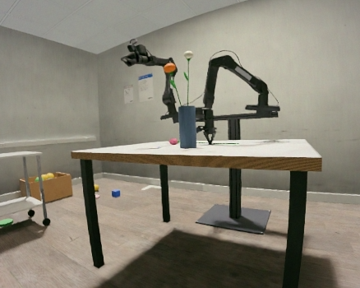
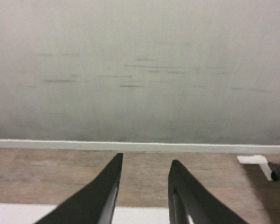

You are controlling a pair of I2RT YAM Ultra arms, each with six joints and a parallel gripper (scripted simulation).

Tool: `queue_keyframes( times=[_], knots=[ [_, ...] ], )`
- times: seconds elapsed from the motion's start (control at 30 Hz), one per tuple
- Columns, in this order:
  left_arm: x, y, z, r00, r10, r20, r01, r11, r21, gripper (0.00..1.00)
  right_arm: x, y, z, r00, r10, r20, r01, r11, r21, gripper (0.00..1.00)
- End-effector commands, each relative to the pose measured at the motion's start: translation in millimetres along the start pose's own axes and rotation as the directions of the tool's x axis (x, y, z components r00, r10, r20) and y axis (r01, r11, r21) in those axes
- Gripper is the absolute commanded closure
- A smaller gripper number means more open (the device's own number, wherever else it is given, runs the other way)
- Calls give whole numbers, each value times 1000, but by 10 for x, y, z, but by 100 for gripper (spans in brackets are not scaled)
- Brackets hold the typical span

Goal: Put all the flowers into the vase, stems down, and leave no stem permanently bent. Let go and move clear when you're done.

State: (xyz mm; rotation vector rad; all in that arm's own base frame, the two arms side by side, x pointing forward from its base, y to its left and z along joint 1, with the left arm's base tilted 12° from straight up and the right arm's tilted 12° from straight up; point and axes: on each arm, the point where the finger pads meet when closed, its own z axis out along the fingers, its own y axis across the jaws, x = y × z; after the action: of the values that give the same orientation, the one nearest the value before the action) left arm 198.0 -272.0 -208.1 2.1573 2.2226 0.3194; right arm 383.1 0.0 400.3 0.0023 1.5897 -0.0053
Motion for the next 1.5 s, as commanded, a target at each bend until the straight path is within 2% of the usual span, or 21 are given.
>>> queue_keyframes(
  times=[0.0, 0.1, 0.43, 1.17, 1.47],
  knots=[
    [13, -9, 0, 1000, 11, 0, -11, 1000, -1, 96, -67, -8, 2, 1000, 6, 20, -6, 1000, -5, 70],
    [13, -9, 0, 1000, 11, 0, -11, 1000, -1, 100, -67, -8, 2, 1000, 6, 20, -6, 1000, -5, 70],
    [21, -14, -6, 1000, 12, 0, -12, 1000, -1, 100, -67, -8, 2, 1000, 6, 20, -6, 1000, -5, 70],
    [-21, -35, -403, 1000, 10, 9, -10, 1000, -5, 100, -67, -8, 2, 1000, 6, 20, -6, 1000, -5, 70],
    [-25, -33, -448, 1000, 9, 13, -9, 1000, -7, 100, -67, -8, 2, 1000, 6, 20, -6, 1000, -5, 70]
  ],
)
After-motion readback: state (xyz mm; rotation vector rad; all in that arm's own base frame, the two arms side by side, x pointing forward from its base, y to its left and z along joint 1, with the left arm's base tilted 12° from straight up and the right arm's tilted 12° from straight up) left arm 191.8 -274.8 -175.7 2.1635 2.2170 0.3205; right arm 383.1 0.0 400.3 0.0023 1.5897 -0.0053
